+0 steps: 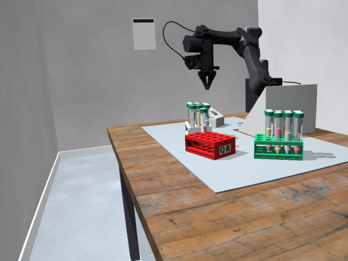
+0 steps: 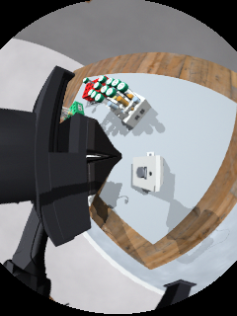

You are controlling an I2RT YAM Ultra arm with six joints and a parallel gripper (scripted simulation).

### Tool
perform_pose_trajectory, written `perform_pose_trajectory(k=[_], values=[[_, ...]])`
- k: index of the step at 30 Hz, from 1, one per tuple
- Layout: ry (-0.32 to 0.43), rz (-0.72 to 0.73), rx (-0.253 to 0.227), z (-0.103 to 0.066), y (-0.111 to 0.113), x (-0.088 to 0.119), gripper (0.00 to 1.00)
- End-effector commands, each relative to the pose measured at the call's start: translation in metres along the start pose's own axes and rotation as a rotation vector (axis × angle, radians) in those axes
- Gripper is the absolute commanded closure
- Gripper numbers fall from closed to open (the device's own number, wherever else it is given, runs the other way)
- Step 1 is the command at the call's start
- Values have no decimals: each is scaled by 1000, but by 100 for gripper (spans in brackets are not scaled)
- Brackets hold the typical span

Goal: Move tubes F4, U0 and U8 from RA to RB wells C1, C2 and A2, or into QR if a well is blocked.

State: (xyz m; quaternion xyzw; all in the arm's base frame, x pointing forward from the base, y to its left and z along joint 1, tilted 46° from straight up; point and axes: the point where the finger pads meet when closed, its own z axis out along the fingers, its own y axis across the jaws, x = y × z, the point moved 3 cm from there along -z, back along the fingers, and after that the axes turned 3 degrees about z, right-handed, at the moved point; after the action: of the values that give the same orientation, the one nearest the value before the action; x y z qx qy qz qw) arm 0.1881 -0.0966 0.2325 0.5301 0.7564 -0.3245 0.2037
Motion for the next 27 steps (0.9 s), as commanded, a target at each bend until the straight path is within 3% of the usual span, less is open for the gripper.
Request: perform_pose_trajectory(k=[1, 3, 5, 6, 27], values=[[-13, -41, 41, 0, -19, -3, 100], [-21, -16, 18, -6, -25, -12, 100], [-18, -25, 27, -5, -30, -12, 100], [-13, -51, 43, -2, -24, -10, 100], [-17, -46, 33, -4, -22, -8, 100]])
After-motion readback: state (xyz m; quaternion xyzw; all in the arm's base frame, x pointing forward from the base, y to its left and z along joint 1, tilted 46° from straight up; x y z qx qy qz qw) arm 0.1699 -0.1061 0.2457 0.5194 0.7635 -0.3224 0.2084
